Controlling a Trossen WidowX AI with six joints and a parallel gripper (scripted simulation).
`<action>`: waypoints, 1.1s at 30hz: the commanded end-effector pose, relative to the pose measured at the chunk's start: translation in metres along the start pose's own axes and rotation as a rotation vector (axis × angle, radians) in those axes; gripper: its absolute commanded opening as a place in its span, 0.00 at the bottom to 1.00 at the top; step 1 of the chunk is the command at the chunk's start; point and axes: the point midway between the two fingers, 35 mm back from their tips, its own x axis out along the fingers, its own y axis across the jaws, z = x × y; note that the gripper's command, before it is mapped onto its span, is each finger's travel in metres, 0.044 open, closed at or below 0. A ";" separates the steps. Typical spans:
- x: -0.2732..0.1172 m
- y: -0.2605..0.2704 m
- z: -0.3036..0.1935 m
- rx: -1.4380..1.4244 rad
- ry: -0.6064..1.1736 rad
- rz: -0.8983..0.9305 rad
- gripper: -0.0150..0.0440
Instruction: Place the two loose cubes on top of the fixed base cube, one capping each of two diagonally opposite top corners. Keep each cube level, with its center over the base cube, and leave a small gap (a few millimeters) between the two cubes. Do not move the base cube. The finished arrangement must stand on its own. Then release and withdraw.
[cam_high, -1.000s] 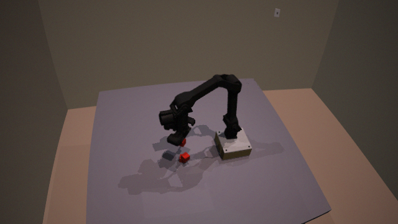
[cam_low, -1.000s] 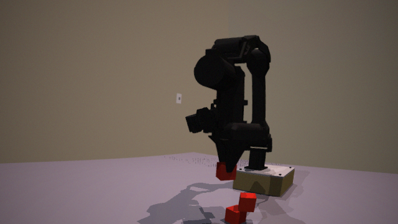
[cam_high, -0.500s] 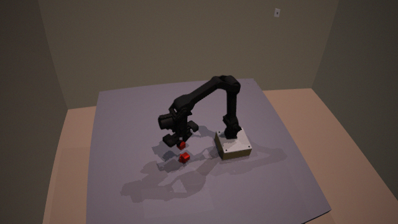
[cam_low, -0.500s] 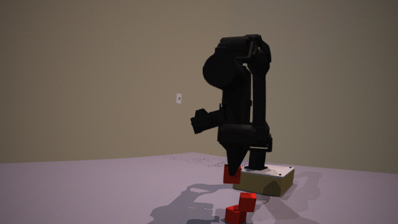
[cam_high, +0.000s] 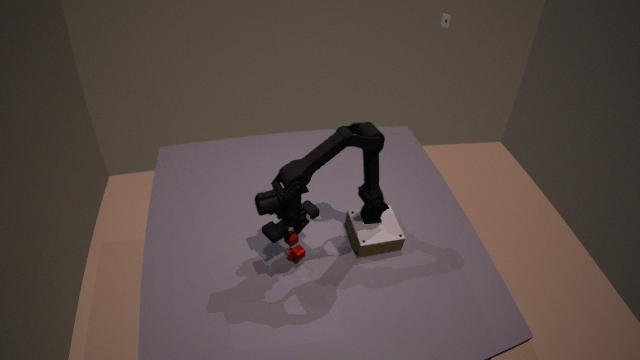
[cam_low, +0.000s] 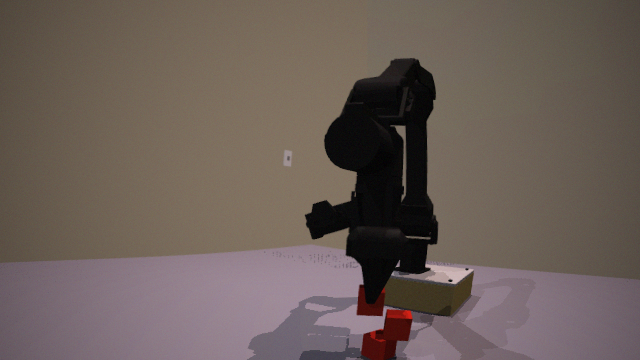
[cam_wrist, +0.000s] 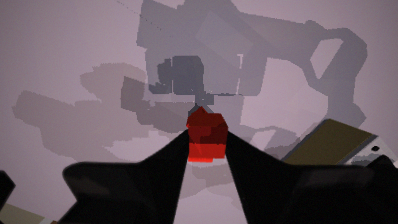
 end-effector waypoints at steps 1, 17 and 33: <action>0.002 0.001 0.000 0.007 0.000 0.005 0.43; 0.030 0.002 0.001 0.002 0.000 0.005 0.43; 0.033 0.002 0.001 0.000 0.000 0.005 0.43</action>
